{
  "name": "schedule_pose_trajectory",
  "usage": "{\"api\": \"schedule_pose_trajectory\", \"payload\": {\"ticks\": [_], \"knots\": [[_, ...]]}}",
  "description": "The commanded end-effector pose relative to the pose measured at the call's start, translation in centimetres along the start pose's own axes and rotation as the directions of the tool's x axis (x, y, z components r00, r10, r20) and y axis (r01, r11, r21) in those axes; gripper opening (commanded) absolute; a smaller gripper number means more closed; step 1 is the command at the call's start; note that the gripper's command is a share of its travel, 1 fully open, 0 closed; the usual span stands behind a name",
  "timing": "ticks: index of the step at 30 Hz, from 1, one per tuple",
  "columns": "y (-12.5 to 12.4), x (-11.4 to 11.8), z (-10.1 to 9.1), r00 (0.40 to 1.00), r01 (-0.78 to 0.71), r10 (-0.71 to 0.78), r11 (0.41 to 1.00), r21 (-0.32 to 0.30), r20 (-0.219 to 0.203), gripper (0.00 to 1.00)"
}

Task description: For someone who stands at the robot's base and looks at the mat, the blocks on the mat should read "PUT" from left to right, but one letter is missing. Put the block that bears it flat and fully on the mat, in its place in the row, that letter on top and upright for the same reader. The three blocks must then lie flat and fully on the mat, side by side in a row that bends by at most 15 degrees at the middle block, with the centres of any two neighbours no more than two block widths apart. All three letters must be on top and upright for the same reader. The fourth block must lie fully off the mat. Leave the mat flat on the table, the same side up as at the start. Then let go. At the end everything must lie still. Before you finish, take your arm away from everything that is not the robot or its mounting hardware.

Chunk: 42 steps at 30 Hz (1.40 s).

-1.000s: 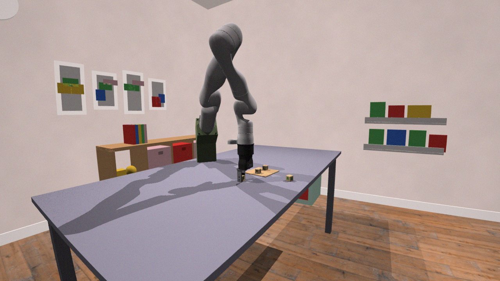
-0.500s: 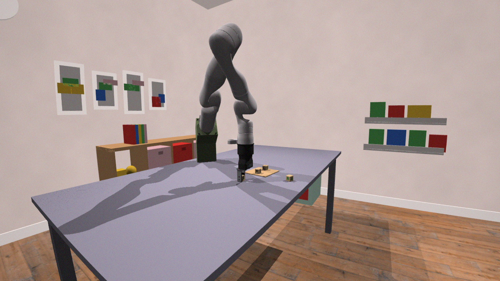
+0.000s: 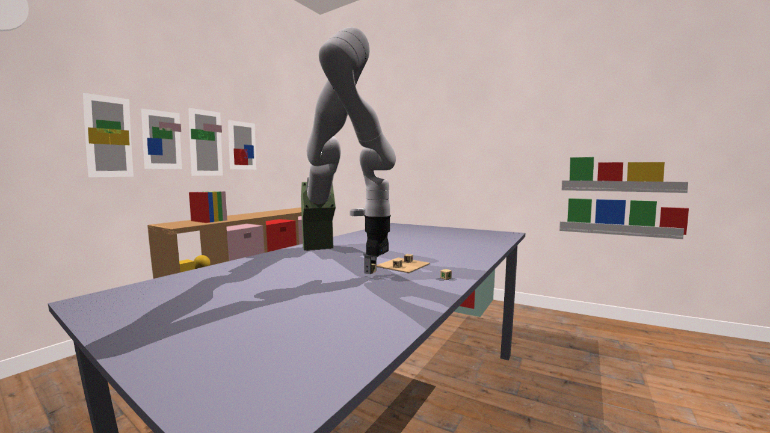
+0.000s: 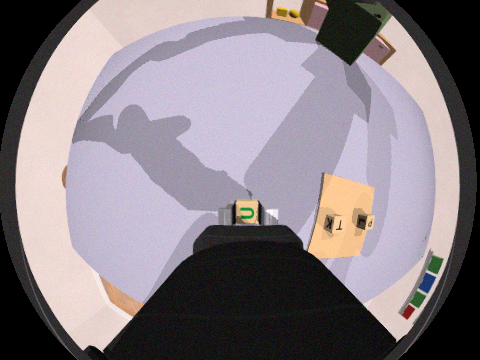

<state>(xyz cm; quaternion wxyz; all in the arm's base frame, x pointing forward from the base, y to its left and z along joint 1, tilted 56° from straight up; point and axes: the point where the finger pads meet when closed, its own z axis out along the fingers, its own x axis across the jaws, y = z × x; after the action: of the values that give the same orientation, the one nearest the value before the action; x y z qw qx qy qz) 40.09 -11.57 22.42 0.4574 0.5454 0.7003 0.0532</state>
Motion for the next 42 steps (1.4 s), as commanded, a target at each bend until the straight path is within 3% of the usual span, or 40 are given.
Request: {"api": "schedule_pose_trajectory", "payload": {"ticks": [1, 20, 42], "knots": [[0.6, -0.3, -1.0, 1.0, -0.001, 0.001, 1.0, -0.018, 0.008, 0.49], [0.5, -0.3, -5.8, 1.0, -0.001, 0.001, 1.0, -0.018, 0.008, 0.49], [0.5, -0.3, -8.2, 1.0, -0.001, 0.001, 1.0, -0.018, 0.008, 0.49]]}}
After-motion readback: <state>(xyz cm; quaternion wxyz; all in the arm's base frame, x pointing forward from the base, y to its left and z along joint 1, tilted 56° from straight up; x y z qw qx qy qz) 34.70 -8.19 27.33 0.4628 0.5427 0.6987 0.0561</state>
